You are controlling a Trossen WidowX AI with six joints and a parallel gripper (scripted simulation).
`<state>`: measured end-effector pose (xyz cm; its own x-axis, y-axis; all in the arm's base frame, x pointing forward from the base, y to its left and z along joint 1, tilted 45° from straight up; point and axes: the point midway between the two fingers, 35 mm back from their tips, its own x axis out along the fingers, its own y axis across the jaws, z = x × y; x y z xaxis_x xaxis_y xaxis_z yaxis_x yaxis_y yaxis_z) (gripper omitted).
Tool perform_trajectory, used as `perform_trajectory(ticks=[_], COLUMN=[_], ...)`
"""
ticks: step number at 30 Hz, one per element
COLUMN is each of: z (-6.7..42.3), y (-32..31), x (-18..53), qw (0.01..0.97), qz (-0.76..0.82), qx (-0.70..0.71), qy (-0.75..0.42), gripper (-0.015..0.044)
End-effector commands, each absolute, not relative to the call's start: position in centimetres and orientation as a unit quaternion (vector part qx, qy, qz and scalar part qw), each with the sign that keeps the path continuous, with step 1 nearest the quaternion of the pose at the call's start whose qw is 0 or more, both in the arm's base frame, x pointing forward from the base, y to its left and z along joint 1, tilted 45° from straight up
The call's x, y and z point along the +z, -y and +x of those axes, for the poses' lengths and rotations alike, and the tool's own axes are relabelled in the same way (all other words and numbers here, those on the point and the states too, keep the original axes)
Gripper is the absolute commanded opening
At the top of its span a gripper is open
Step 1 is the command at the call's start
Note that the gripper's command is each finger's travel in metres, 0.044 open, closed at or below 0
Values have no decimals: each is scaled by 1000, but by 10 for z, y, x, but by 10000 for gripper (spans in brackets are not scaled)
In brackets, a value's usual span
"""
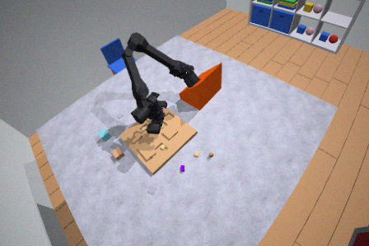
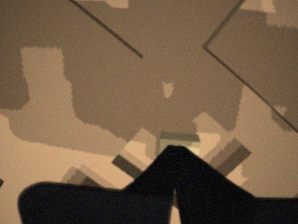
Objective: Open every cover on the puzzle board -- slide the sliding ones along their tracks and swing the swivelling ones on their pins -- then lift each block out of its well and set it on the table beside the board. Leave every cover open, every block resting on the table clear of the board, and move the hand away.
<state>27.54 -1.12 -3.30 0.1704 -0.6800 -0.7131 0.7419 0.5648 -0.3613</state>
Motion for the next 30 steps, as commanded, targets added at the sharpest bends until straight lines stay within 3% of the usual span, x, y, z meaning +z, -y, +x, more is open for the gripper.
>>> perform_trajectory(ticks=[1,9,15,30], z=[275,271,268,263], y=[11,4,-10,-27], x=[-32,-27,-14,5], qw=[764,764,763,763], qz=[35,35,34,36], qx=[-466,-467,-466,-467], qy=[-445,-444,-446,-444], gripper=[0,0,144,144])
